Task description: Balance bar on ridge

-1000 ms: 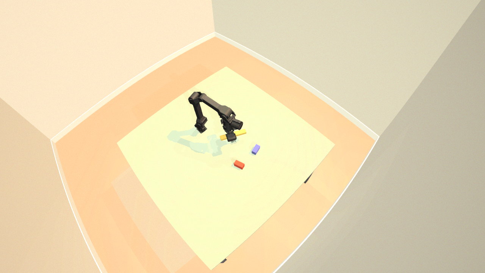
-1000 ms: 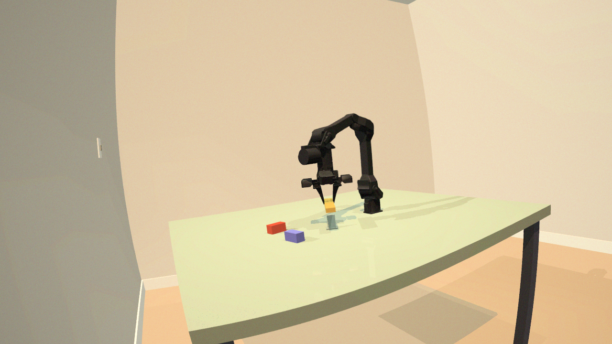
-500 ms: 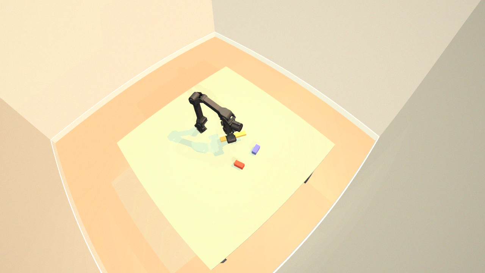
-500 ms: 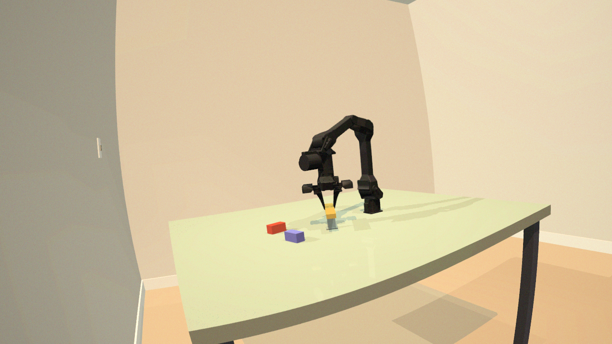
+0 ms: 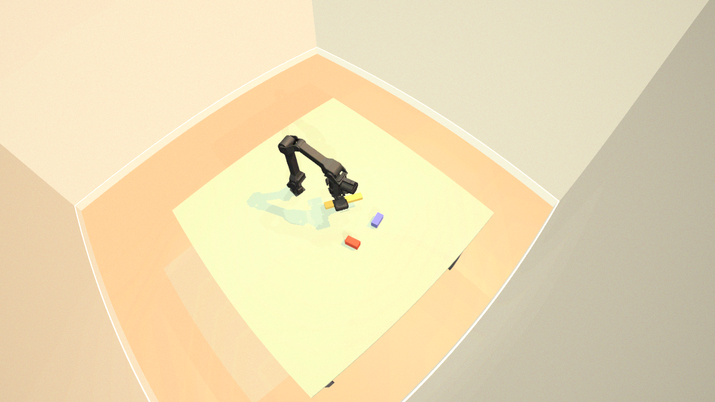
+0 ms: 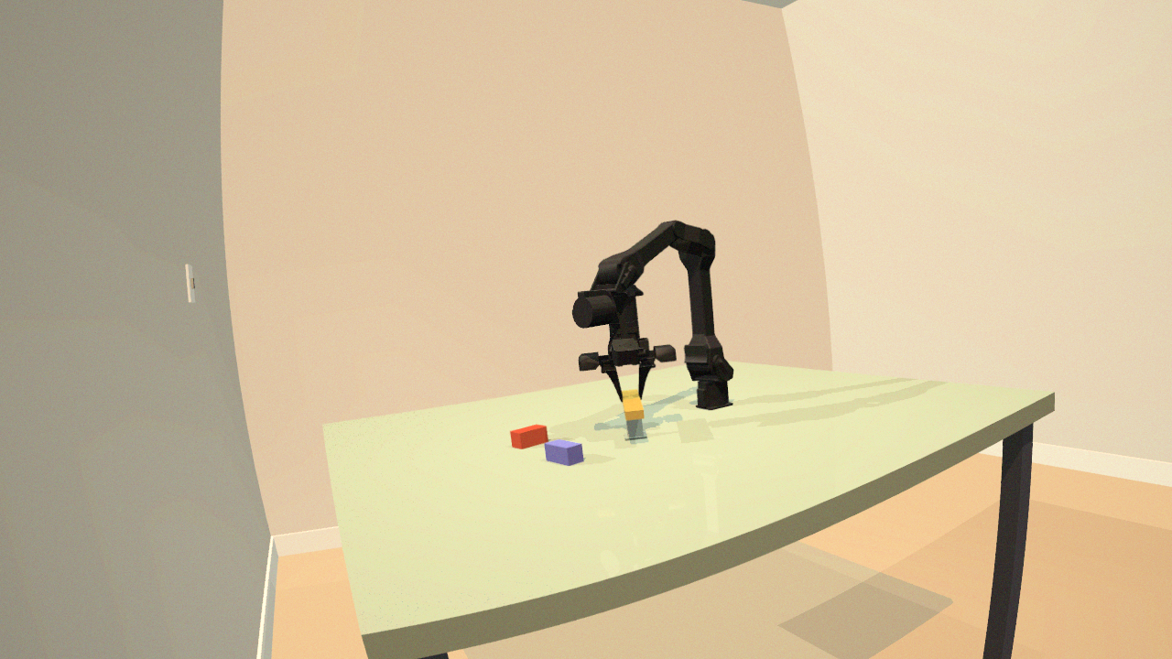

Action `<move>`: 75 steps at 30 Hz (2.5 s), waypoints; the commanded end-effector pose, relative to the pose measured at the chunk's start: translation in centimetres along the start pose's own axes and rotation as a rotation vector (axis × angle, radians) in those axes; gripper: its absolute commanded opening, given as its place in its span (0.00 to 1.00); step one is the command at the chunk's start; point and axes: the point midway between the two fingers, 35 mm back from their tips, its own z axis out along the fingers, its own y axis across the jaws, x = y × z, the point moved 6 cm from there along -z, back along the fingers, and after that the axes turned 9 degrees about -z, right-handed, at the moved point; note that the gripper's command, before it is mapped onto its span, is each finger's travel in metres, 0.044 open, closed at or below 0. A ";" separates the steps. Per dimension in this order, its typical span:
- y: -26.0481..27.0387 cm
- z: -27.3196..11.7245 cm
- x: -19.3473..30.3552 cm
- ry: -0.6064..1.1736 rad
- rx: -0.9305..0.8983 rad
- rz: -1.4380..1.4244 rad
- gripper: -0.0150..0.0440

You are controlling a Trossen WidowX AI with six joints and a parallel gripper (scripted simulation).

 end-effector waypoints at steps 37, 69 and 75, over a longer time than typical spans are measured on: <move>0.0 0.3 0.0 -0.005 -0.003 0.003 0.25; 0.0 0.6 -0.1 -0.005 -0.003 0.003 0.25; 0.0 0.7 -0.1 -0.005 -0.003 0.003 0.25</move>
